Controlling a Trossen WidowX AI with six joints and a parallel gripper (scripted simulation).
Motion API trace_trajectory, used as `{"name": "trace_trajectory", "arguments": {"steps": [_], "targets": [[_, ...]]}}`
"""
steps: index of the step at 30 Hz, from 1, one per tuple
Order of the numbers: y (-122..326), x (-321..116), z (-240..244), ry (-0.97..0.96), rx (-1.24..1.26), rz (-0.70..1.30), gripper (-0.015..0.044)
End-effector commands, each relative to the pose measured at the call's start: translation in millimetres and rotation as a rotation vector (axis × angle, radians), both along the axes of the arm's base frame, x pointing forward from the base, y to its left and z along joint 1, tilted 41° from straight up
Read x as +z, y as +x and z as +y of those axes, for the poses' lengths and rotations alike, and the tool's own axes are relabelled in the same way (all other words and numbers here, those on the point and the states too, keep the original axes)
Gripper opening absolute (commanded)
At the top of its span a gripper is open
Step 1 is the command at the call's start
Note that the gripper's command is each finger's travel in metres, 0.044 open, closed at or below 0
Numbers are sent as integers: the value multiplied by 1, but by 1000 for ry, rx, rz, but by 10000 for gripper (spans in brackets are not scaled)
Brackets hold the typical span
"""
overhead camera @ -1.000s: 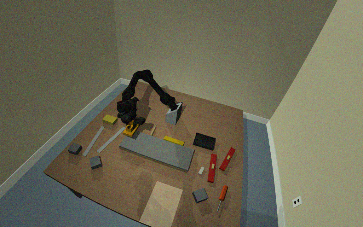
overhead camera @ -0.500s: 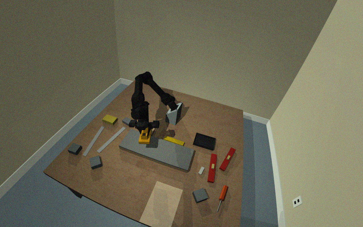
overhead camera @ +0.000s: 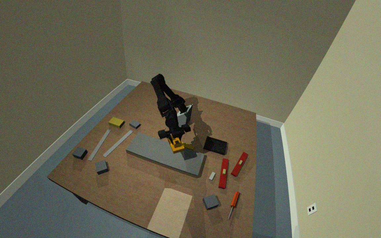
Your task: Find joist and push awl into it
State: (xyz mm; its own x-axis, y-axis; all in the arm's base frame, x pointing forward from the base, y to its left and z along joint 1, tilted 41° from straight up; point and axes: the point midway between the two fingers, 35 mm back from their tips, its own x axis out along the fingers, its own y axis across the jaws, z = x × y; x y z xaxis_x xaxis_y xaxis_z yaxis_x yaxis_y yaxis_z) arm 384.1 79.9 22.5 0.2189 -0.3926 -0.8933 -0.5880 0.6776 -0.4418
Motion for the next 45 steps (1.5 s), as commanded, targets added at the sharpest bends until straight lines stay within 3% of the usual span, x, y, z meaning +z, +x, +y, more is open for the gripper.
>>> {"name": "trace_trajectory", "arguments": {"steps": [1, 24, 37, 45], "targets": [[-11, -23, 30, 13, 81, 58, 0], [-129, -144, 153, -5, 489, 385, 0], [-218, -204, 176, -68, 687, 566, 0], [-223, -212, 172, -72, 697, 576, 0]]}}
